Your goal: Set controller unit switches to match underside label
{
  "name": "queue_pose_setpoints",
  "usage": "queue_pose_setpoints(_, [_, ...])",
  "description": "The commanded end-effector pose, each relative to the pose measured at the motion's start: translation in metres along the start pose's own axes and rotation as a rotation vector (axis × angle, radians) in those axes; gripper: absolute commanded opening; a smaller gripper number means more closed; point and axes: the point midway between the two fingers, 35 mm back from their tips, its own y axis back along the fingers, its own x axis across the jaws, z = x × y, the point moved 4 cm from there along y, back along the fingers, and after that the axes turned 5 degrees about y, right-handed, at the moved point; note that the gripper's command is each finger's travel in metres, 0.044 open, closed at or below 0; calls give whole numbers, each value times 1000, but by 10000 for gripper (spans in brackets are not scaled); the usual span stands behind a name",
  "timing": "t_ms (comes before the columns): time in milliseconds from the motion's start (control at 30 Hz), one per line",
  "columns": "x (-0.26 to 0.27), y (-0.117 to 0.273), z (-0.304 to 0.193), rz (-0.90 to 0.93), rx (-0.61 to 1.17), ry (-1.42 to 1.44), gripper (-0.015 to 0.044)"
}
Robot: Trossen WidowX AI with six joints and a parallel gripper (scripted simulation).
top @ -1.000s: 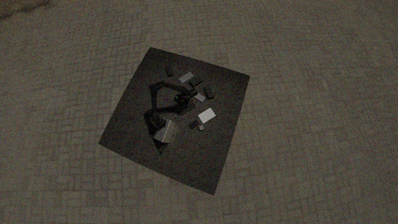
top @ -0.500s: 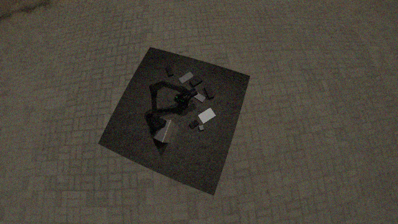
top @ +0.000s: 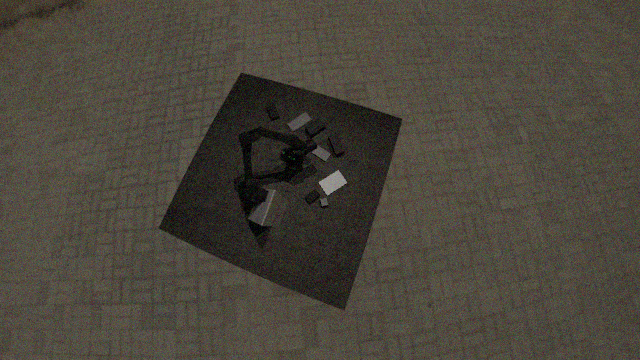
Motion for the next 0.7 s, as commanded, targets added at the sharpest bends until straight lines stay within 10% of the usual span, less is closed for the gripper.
queue_pose_setpoints(0, [-1, 5, 4, -4, 7, 6, 336])
queue_pose_setpoints(667, [-2, 17, 16, 0, 50, 6, 336])
